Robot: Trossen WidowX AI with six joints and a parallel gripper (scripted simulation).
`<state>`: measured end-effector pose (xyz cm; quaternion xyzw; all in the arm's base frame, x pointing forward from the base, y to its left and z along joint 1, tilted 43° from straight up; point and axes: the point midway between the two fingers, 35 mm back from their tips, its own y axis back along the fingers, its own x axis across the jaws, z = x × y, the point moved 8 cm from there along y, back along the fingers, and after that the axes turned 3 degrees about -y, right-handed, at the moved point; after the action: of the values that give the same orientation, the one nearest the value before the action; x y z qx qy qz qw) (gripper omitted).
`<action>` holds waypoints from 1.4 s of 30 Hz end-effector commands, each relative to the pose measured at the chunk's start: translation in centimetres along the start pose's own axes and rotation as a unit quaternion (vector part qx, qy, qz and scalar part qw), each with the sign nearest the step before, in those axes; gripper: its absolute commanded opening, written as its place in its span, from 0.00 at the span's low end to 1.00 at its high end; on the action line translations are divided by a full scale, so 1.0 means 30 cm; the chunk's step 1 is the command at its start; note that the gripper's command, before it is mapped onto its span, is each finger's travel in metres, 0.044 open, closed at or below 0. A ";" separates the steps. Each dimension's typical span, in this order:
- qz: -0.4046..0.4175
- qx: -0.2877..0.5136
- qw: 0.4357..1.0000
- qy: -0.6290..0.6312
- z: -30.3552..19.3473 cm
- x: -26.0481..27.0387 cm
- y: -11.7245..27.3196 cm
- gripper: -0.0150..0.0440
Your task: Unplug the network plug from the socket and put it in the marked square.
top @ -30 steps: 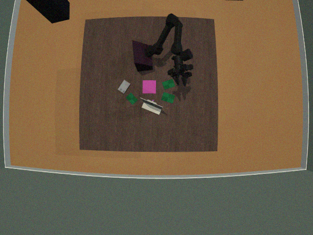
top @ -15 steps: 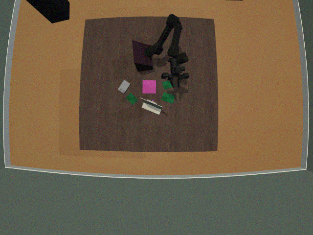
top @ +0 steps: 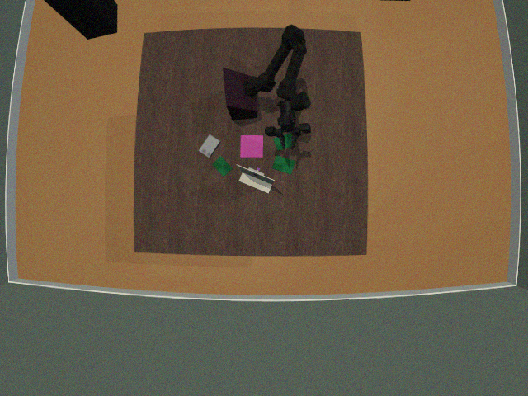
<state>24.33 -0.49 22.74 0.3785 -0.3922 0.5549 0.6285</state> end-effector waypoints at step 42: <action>-0.050 -0.051 0.816 -0.573 -0.113 -0.291 0.089 0.52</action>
<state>21.09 -0.51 13.77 0.6143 -0.6888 0.1912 0.3341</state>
